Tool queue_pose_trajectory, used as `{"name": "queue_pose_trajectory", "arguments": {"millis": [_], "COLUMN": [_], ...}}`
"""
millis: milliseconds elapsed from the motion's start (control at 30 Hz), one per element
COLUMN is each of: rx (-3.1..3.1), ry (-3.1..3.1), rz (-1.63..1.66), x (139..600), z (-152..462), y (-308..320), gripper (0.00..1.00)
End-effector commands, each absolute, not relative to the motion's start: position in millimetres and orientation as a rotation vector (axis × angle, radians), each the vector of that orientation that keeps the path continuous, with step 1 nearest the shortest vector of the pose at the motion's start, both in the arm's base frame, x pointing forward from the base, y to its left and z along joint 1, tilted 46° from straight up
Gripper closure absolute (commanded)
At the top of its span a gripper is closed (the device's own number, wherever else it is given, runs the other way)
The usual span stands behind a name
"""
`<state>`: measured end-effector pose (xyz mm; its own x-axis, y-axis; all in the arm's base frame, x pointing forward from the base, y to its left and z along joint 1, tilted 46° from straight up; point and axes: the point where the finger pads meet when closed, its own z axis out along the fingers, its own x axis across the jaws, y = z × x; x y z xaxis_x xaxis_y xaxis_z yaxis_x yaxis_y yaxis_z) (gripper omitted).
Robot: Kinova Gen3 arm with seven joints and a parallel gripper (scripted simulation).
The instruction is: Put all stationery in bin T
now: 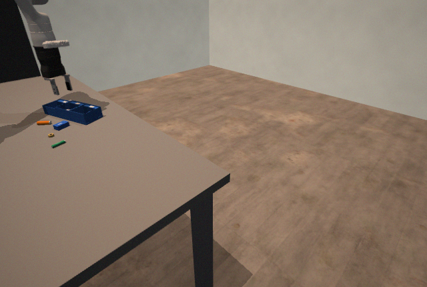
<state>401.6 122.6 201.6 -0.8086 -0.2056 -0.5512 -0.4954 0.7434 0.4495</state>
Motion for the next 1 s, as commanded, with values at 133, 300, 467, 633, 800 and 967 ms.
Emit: {"name": "queue_pose_trajectory", "arguments": {"millis": [133,300,467,633,800,967], "rx": [-0.521,-0.521,-0.52,-0.52,-0.52,-0.526], "ry": [2.461,2.462,2.462,2.463,2.463,2.461], "rz": [0.815,0.815,0.814,0.814,0.814,0.813], "x": [395.0,388.2,384.1,377.2,373.0,373.0], "z": [227.1,241.0,249.4,263.3,272.1,272.2], "y": [100.5,87.8,80.1,67.3,59.3,59.9], "gripper": [0.0,0.0,0.0,0.0,0.0,0.0]}}
